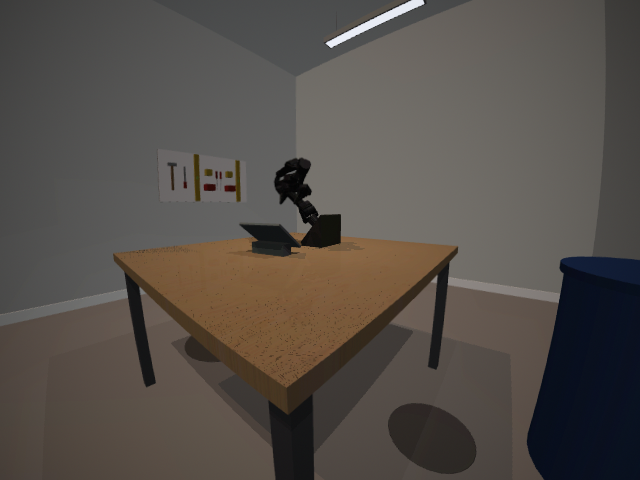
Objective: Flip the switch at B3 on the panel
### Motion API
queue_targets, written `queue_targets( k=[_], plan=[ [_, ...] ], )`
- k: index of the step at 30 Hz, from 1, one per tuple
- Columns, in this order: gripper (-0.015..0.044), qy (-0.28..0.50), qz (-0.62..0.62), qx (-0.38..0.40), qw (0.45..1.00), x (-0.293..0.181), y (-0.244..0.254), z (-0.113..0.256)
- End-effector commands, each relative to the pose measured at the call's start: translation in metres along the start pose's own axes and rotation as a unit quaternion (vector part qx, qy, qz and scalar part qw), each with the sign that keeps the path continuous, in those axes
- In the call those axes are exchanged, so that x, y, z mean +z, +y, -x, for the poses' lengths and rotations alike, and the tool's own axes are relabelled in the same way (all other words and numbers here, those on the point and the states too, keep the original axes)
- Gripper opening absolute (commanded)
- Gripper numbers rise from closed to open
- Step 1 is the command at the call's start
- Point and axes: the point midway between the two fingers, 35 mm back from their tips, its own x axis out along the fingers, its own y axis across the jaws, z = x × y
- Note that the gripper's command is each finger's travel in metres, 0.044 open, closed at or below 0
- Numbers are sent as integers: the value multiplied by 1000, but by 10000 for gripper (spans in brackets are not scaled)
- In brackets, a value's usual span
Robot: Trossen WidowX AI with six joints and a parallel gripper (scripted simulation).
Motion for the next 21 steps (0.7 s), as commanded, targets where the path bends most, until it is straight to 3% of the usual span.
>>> queue_targets(
  k=[1, 10, 15, 21],
  plan=[
    [374, 1, 0, 1, 1000, 0, 0, -2],
    [138, -3, -2, 8, 1000, -9, -15, -91],
    [6, -4, -2, 4, 1000, -11, -19, -97],
    [0, -12, -3, 5, 1000, -11, -18, -120]
  ],
)
